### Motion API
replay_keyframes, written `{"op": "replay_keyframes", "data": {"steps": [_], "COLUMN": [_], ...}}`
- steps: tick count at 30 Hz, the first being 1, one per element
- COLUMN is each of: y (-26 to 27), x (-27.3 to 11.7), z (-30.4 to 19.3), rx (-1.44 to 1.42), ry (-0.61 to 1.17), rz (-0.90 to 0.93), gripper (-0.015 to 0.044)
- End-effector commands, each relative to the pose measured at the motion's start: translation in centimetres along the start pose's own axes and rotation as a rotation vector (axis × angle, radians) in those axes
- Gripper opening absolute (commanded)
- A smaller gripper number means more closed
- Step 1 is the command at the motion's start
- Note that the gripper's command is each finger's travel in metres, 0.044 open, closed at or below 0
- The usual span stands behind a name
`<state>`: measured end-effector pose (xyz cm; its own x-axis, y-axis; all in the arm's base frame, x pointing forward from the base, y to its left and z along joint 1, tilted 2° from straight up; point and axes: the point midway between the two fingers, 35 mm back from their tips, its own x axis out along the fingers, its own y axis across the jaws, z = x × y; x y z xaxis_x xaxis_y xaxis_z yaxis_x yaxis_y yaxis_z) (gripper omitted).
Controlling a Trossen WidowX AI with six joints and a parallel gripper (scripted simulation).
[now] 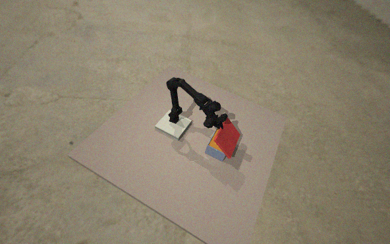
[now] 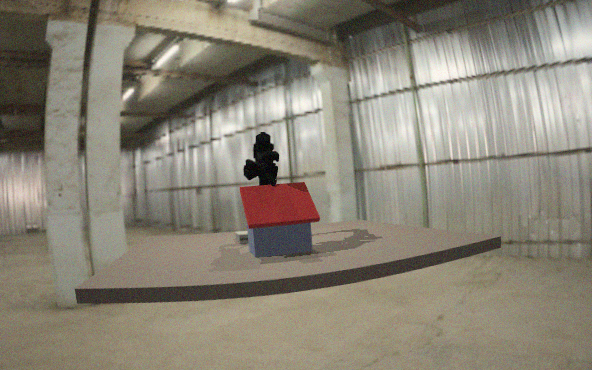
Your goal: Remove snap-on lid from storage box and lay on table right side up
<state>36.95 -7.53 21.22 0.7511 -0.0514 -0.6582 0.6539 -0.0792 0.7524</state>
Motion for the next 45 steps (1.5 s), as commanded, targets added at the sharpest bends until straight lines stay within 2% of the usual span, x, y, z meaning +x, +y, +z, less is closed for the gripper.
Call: {"op": "replay_keyframes", "data": {"steps": [1,11,45], "y": [0.9,1.2,0.1], "x": [-0.5,-1.0,-1.5], "z": [0.1,0.2,7.0], "rx": [0.003,0.003,-0.001], "ry": [-0.003,-0.003,-0.007], "rz": [0.015,0.015,0.013], "gripper": [0.0000,0.0000,0.0000]}}
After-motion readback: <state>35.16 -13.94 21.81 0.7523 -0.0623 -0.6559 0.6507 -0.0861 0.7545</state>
